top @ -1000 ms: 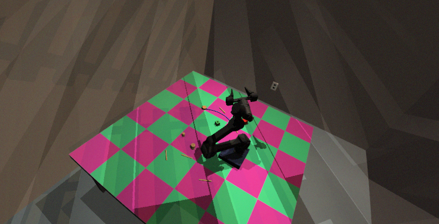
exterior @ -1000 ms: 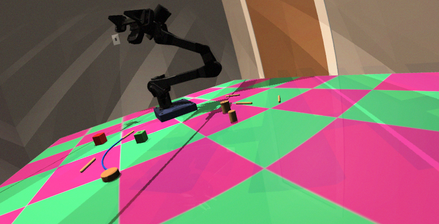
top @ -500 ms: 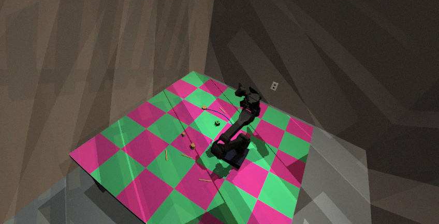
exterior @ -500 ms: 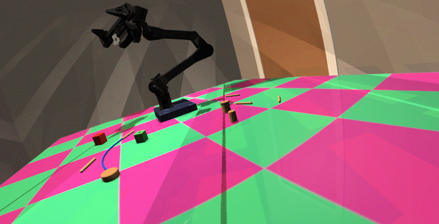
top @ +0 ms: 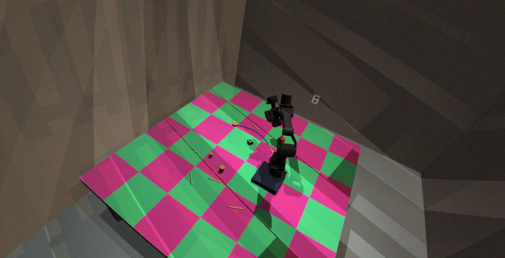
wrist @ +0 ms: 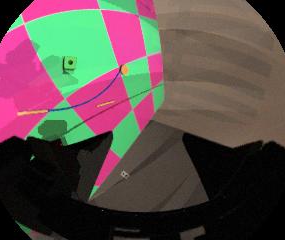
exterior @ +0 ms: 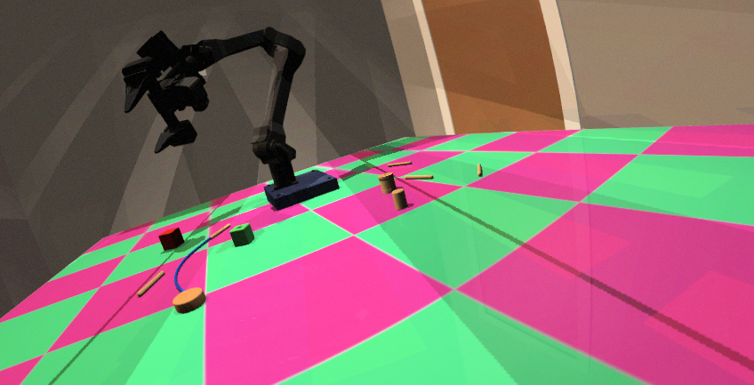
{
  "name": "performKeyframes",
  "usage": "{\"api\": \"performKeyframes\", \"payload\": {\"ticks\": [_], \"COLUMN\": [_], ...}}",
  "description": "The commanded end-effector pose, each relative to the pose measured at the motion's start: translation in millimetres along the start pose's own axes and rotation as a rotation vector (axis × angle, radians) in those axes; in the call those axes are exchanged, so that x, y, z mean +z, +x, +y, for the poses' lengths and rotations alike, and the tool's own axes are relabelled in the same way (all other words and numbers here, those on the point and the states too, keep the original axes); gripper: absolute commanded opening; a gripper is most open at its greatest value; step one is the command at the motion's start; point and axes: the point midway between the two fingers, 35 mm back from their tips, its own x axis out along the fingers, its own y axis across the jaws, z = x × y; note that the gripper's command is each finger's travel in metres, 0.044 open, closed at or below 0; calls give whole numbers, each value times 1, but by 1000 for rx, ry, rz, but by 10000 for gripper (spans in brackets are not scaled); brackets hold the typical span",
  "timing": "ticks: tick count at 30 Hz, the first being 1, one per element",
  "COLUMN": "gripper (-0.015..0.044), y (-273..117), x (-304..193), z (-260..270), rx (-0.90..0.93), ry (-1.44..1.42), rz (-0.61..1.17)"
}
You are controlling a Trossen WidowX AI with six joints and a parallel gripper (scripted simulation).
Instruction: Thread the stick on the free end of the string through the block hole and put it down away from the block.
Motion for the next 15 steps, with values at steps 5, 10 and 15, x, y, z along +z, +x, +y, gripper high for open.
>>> {"api": "performKeyframes", "payload": {"ticks": [5,10,15], "gripper": [440,440,440], "y": [66,73,73], "x": [76,118,119], "z": [81,128,130], "rx": [604,945,957], "ry": [138,63,58], "rz": [-130,-98,-95]}}
